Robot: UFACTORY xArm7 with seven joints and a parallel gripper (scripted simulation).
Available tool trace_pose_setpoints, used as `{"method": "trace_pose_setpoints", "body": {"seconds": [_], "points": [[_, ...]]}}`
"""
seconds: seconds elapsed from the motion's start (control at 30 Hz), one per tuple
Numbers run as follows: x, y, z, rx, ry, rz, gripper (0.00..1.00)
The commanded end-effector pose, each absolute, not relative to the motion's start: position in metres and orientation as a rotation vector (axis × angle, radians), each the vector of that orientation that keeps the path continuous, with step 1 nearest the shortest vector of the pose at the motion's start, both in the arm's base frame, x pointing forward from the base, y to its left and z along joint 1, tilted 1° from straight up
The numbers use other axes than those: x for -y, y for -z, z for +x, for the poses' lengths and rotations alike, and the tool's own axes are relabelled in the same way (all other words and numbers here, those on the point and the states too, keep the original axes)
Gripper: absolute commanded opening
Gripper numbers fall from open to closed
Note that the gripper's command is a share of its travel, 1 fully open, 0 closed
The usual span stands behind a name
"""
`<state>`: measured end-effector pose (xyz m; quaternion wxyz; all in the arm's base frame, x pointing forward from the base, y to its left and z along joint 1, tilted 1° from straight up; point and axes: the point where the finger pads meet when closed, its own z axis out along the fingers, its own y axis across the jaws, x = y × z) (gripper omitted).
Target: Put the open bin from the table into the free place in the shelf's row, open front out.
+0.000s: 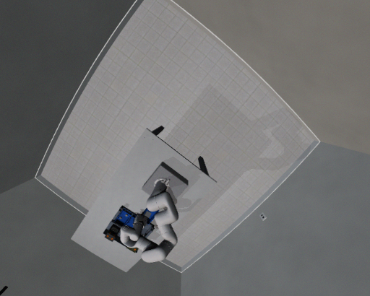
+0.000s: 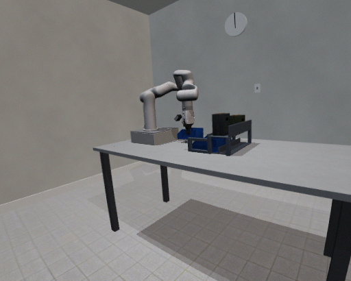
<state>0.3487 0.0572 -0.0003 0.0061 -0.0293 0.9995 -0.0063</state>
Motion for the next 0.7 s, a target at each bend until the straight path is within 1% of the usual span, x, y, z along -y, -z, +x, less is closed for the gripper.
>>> {"method": "trace_pose_setpoints", "body": {"seconds": [0.0,0.4,0.67], "points": [[-0.067,0.000,0.349,-3.126,0.018,-0.095,0.00],[-0.067,0.000,0.349,-3.126,0.018,-0.095,0.00],[-0.082,0.001,0.349,-3.126,0.018,-0.095,0.00]]}}
